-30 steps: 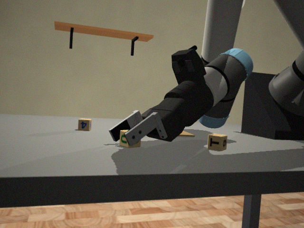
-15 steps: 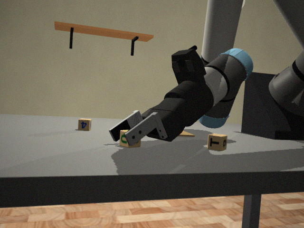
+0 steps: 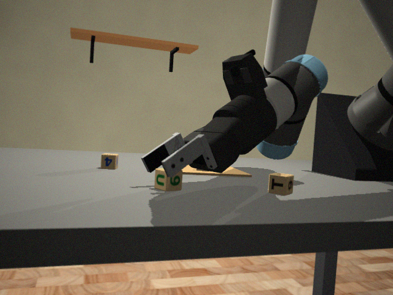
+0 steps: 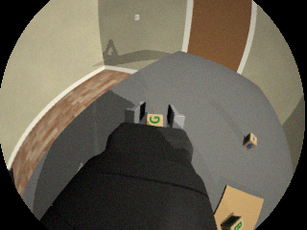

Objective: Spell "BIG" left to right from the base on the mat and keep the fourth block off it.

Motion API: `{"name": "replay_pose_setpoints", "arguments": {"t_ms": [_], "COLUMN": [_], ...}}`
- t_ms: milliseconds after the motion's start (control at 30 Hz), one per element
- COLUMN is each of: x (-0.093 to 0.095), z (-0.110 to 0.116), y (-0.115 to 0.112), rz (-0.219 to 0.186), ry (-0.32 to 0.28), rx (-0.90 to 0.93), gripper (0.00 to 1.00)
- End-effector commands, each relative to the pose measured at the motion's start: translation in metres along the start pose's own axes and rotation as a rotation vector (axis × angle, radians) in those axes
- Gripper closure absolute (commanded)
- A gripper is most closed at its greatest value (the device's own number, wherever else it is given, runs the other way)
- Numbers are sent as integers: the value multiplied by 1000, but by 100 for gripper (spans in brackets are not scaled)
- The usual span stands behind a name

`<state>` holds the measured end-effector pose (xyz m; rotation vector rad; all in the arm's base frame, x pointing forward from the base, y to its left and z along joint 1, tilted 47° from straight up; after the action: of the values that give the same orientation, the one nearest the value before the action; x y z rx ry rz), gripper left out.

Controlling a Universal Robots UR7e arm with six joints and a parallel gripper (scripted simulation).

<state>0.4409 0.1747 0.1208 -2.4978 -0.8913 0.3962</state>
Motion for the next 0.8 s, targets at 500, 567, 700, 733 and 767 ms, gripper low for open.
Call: {"name": "replay_pose_setpoints", "arguments": {"t_ms": [500, 567, 700, 733, 767], "x": [-20, -19, -19, -19, -19], "z": [-31, -31, -31, -31, -32], "y": [7, 7, 7, 8, 8], "rz": [1, 0, 1, 2, 2], "ry": [1, 0, 0, 0, -1], "rx": [0, 0, -1, -2, -3], "gripper": [21, 21, 21, 21, 21]}}
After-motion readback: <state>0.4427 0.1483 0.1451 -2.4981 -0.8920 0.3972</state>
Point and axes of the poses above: the point where the finger pads meet when closed, its own x axis out along the fingers, its own y axis across the jaws, z = x × y, the point moved 9 cm from there along -x, back along the fingers, and after that the axes turned 12 degrees about -x, right-handed, at the moved point
